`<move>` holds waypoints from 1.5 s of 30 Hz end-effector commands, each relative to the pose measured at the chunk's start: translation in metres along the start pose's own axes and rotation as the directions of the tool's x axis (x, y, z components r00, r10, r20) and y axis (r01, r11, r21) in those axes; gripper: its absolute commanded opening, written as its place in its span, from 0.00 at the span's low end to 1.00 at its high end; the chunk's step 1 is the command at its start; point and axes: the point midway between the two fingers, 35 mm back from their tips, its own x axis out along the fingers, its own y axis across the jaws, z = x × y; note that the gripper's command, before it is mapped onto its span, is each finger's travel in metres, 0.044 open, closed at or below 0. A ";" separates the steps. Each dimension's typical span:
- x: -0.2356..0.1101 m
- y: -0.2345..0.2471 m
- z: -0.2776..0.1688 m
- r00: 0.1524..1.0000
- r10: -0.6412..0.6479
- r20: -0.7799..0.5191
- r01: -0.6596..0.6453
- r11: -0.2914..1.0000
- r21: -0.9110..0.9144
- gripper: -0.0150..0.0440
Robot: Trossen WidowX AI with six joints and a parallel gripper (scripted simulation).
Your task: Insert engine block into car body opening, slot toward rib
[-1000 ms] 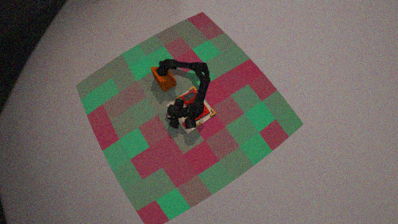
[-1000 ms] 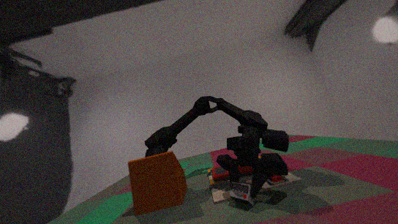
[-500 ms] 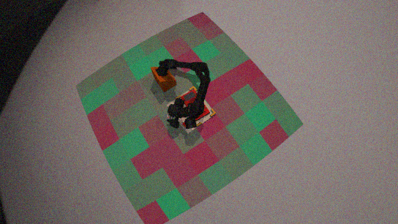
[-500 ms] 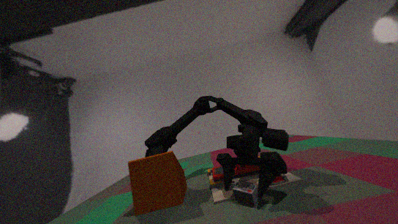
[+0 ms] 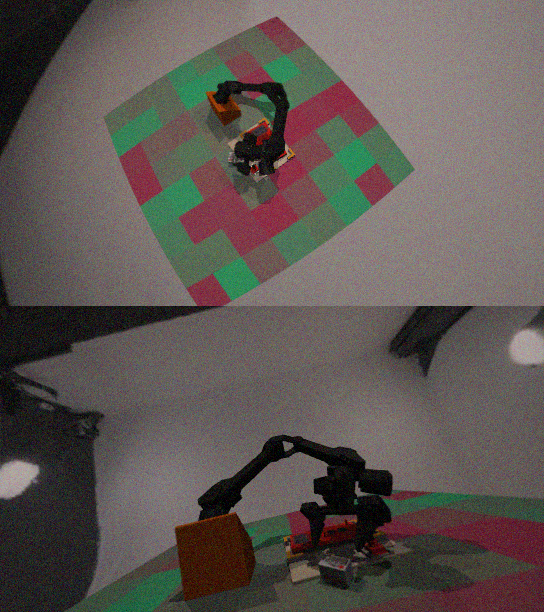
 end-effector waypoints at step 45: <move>-0.005 0.001 0.040 0.850 -0.073 -0.522 -0.414 0.521 -0.747 1.00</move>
